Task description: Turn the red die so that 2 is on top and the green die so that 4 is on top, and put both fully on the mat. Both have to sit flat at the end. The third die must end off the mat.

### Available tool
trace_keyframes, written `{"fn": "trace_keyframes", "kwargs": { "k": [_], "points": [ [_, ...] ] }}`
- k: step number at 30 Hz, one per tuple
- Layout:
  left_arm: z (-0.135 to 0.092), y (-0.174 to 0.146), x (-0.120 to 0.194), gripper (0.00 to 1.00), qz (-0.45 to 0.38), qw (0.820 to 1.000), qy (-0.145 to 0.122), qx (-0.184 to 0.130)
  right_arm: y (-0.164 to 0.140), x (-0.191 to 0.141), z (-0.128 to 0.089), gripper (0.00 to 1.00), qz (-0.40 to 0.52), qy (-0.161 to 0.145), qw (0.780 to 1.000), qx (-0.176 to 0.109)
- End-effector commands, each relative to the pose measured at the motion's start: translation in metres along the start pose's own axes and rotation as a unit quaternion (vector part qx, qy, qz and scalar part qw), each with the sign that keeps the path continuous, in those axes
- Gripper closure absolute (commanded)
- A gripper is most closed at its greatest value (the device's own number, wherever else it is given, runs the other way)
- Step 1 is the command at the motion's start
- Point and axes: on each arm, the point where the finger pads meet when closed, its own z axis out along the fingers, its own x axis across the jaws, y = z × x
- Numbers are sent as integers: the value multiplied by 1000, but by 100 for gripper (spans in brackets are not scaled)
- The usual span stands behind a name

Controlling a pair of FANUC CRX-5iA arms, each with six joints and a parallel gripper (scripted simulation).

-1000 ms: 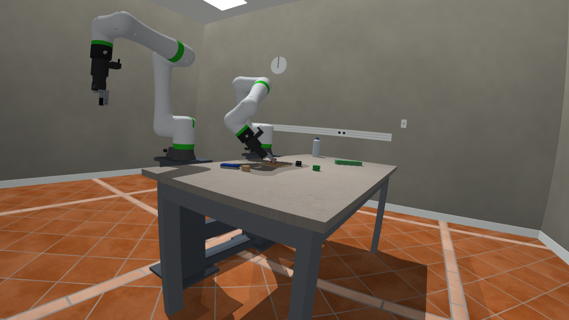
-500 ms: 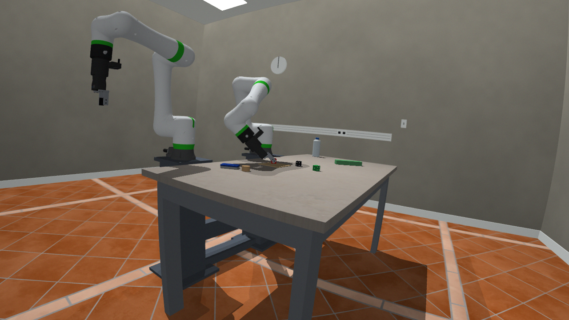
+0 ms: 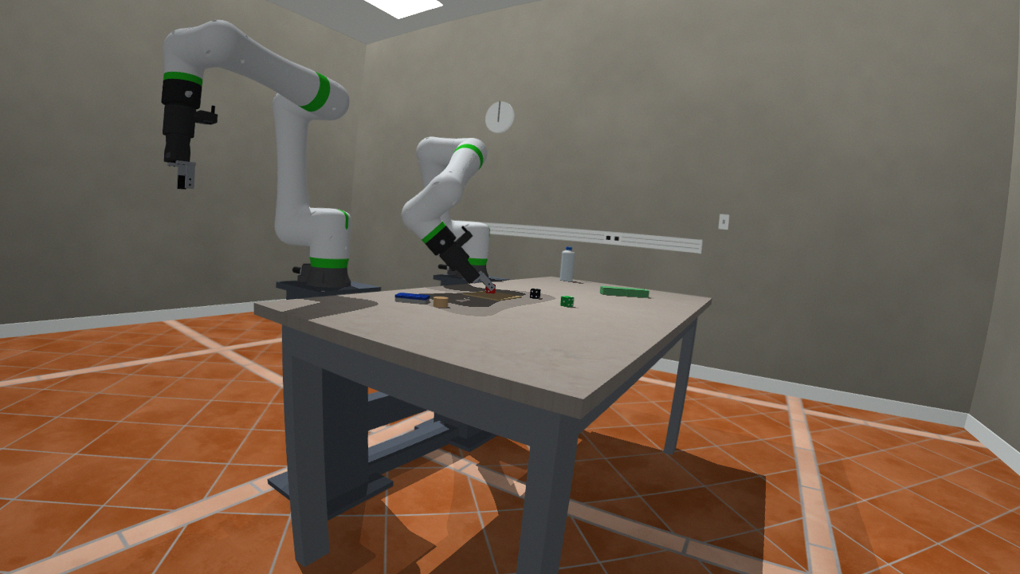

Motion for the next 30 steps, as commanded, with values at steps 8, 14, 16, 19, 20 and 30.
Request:
{"fn": "trace_keyframes", "kwargs": {
  "k": [8, 14, 16, 19, 20, 30],
  "points": [
    [-22, -22, 0, 0, -1, 1000, 1, 0, 0, 0, -1, 0, 0, 0, 1000, -1],
    [-32, -32, 0, 0, -1, 1000, 1, 0, 0, 0, -1, 0, 0, 0, 1000, -1],
    [-36, -36, 0, 0, -1, 1000, 1, 0, 0, 0, -1, 0, 0, 0, 1000, -1],
    [-41, -41, 0, 0, -1, 1000, 1, 0, 0, 0, -1, 0, 0, 0, 1000, -1],
    [-42, -42, 0, 0, -1, 1000, 1, 0, 0, 0, -1, 0, 0, 0, 1000, -1],
    [-45, -45, 0, 0, -1, 1000, 1, -1, 0, 0, -1, 0, 0, 0, 1000, -1]
  ]
}}
